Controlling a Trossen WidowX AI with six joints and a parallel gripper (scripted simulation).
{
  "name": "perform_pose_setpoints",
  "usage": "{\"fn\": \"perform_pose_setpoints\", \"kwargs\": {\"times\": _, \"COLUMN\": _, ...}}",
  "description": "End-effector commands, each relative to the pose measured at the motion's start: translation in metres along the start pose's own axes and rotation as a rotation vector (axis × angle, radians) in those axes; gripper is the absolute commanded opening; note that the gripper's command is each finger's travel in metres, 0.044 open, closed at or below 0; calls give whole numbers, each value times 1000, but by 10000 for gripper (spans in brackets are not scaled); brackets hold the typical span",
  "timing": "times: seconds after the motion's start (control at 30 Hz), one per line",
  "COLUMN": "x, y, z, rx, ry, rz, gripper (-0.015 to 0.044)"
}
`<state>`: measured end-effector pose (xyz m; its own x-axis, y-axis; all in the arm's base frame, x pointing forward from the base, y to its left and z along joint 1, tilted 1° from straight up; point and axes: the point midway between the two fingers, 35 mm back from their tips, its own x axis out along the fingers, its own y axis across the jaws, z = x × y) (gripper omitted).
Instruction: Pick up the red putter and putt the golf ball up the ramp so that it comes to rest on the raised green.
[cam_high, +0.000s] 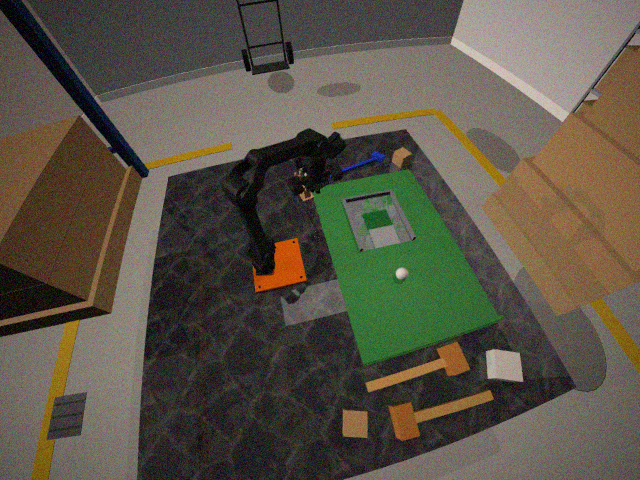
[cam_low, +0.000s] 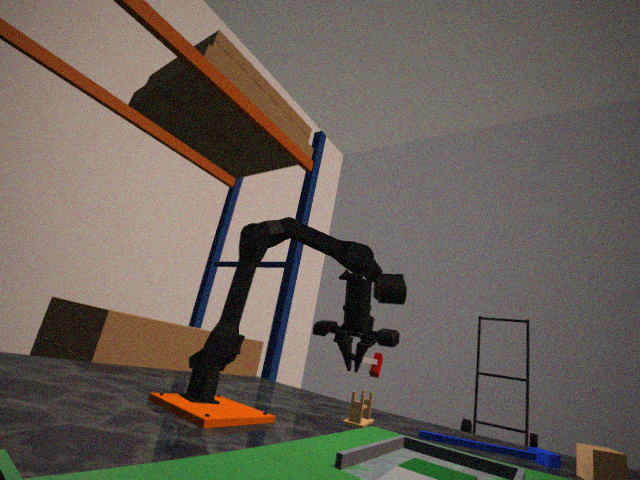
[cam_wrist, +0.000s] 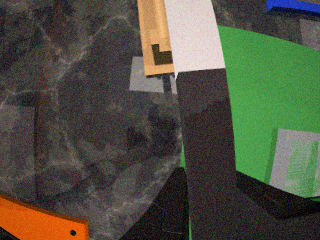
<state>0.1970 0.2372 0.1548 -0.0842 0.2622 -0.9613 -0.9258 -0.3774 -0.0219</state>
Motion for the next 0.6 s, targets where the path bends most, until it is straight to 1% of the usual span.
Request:
{"fn": "perform_pose_setpoints", "kwargs": {"times": 0.0, "x": 1, "y": -2, "z": -4, "rx": 16, "ry": 4, "rz": -1, "gripper": 0}}
{"fn": "perform_pose_setpoints", "kwargs": {"times": 0.57, "x": -27, "y": -36, "z": -90, "rx": 384, "ry": 44, "rz": -101, "gripper": 0}}
